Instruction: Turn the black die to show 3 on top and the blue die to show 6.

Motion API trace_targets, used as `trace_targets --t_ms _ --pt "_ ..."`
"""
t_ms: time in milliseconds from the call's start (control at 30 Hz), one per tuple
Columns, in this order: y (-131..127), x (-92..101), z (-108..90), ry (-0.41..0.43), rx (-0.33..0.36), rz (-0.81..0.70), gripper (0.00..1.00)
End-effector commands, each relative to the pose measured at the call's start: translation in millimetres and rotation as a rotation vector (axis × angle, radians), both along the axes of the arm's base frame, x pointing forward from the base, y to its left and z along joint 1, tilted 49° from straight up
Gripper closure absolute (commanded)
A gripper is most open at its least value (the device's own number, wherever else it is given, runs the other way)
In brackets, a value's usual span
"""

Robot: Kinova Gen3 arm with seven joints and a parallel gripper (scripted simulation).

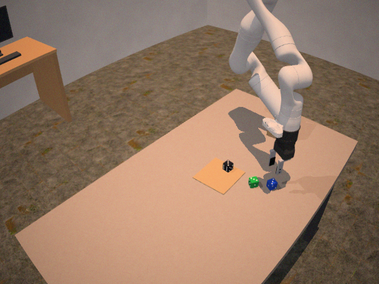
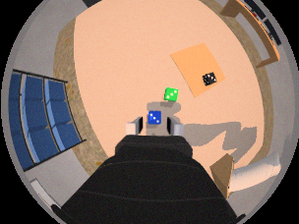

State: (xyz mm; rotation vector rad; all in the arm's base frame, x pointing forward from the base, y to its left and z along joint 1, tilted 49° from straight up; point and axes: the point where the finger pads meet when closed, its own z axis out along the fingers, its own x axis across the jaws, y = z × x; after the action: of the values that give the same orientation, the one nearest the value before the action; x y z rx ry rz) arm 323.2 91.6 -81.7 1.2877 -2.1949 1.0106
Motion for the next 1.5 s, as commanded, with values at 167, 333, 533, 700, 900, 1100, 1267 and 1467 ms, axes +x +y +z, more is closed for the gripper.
trace_targets --t_ms 167,333,533,700,900,1100,1267,1467 --pt "0.9 0.3 0.2 -0.001 0.002 0.001 0.13" --pt "0.9 0.3 0.2 -0.001 0.002 0.001 0.13" --pt "0.7 0.3 0.0 -0.001 0.002 0.001 0.13" --pt "-0.5 0.3 -1.1 -0.001 0.002 0.001 0.13" --pt "-3.1 0.4 -3.5 0.000 0.002 0.001 0.13" --pt "-7.1 0.6 -7.1 0.000 0.002 0.001 0.13" --pt "-12.3 0.8 -11.8 0.000 0.002 0.001 0.13" --pt "-18.2 1.0 -17.0 0.000 0.002 0.001 0.13"
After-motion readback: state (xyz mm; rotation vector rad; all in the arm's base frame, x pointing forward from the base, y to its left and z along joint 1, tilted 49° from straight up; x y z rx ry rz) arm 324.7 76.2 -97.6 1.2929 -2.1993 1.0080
